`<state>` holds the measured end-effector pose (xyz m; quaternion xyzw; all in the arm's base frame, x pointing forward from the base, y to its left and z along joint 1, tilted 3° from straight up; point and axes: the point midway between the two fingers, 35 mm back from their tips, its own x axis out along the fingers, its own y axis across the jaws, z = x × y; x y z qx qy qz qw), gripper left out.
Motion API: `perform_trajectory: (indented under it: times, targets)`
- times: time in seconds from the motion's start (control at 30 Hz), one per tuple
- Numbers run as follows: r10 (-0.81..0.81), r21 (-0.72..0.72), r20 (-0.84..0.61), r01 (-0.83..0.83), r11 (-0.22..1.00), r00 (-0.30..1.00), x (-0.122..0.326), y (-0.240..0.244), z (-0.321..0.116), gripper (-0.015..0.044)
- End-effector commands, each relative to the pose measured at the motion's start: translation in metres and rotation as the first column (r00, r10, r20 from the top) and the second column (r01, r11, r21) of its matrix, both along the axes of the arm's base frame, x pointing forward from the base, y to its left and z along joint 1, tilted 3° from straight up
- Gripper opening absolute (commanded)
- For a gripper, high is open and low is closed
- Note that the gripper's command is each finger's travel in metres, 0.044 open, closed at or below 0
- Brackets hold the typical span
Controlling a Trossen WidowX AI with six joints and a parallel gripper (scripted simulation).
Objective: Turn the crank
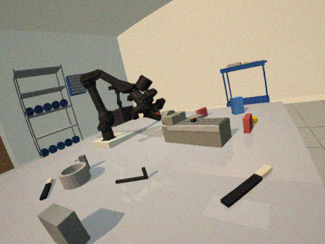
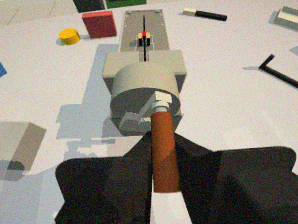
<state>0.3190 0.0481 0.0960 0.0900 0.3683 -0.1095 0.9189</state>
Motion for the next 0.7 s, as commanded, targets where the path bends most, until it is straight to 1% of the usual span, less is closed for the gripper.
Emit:
perform_trajectory:
  times: [0.0, 0.67]
  targets:
    - [-0.021, -0.012, -0.009, 0.021, 1.000, 1.000, -0.0022, -0.0077, -0.0047, 0.0000]
    - [-0.021, -0.013, -0.010, 0.021, 1.000, 1.000, -0.0030, -0.0120, -0.0114, 0.0000]
